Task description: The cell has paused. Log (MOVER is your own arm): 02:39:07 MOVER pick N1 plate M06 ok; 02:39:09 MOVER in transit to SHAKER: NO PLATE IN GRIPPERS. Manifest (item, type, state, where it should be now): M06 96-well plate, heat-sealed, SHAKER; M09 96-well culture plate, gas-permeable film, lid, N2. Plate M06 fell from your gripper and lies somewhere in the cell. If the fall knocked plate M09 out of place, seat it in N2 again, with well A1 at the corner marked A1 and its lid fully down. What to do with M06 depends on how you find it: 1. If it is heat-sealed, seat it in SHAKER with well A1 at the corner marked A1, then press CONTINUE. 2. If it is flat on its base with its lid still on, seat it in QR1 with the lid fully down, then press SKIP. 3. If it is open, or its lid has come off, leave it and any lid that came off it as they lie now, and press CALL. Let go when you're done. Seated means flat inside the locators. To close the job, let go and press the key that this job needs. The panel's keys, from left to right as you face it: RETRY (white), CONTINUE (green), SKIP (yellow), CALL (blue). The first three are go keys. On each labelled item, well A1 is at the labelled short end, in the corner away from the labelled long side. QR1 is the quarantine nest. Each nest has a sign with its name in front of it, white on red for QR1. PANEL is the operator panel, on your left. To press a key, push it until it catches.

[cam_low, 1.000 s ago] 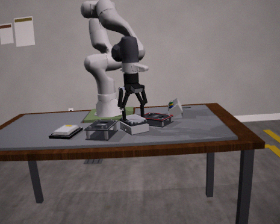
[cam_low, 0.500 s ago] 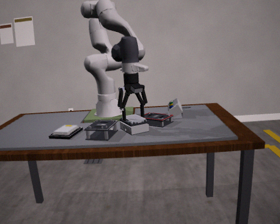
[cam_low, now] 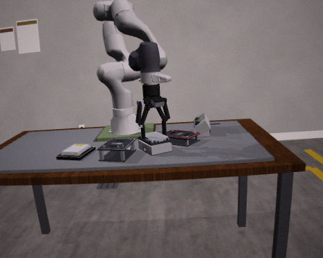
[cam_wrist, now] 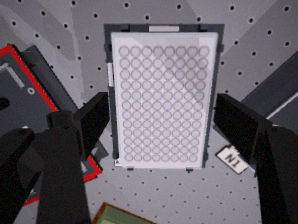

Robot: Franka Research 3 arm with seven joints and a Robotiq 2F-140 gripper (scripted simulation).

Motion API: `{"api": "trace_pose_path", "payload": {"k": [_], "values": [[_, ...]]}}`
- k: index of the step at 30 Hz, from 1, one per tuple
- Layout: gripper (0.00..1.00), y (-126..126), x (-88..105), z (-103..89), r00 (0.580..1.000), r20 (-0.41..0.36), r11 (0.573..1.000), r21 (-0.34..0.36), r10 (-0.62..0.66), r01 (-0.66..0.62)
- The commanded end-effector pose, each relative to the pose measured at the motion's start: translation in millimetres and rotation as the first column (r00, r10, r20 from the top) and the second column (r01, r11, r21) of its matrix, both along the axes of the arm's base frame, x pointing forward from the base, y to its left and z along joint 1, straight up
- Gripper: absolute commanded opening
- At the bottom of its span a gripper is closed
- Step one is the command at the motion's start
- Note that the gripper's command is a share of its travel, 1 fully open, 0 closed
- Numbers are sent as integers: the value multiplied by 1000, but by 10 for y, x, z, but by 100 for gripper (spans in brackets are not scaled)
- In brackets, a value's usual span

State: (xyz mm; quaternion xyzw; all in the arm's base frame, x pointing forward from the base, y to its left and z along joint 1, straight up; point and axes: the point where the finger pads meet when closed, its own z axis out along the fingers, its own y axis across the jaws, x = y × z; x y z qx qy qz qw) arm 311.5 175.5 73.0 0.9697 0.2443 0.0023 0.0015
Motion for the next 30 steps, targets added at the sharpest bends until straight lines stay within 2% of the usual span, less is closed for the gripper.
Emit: {"api": "trace_pose_path", "payload": {"k": [1,12,21,30], "values": [[70,1,10,4,1000,1,1000,3,-7,7],[70,1,9,105,1000,1,1000,3,-7,7],[70,1,8,276,1000,1,1000,3,-7,7],[70,1,6,547,1000,1,1000,3,-7,7]]}}
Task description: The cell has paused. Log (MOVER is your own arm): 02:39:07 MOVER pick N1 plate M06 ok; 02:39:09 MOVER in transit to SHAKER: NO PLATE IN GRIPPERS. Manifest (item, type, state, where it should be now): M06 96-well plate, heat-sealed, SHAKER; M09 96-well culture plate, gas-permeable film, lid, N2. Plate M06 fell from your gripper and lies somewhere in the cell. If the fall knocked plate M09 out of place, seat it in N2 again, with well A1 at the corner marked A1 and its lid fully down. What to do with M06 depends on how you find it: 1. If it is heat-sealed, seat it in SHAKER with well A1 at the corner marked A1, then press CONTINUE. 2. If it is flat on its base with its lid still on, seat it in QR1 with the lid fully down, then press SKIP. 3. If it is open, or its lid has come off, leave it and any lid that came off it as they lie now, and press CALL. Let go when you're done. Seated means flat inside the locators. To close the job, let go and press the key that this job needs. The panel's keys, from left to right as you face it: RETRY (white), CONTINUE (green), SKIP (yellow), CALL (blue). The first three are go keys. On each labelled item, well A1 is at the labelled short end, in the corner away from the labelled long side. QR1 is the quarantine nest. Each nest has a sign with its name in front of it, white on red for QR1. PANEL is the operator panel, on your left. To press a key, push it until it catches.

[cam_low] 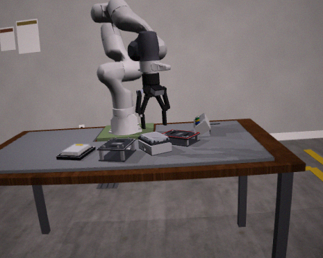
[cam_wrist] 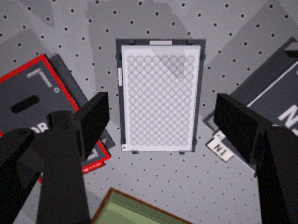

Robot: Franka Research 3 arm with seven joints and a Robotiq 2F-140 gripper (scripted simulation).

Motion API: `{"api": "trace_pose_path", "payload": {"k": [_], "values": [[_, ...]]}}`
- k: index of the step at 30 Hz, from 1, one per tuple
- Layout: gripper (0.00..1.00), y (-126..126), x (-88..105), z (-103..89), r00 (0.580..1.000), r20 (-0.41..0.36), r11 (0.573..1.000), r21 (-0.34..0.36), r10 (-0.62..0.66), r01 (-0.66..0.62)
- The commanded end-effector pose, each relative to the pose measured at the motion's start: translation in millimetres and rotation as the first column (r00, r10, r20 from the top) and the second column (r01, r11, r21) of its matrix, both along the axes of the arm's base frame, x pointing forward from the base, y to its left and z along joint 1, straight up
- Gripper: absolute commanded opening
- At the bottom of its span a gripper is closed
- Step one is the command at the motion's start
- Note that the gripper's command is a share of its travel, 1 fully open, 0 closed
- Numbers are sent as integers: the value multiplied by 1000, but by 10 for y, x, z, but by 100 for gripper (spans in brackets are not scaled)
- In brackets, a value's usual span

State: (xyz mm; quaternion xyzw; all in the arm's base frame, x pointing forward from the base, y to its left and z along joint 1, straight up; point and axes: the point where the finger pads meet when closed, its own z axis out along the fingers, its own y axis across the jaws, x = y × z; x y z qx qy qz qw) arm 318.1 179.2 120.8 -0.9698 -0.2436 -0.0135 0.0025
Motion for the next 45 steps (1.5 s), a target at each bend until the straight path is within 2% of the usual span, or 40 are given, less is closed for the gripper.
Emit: {"api": "trace_pose_path", "payload": {"k": [1,6,18,19,45], "values": [[70,-36,-61,97,1000,-19,1000,-11,-6,6],[70,-36,-61,210,1000,-19,1000,-11,-6,6],[70,-36,-62,275,1000,-19,1000,-11,-6,6],[10,-36,-62,275,1000,-19,1000,-11,-6,6],[10,-36,-62,275,1000,-19,1000,-11,-6,6]]}}
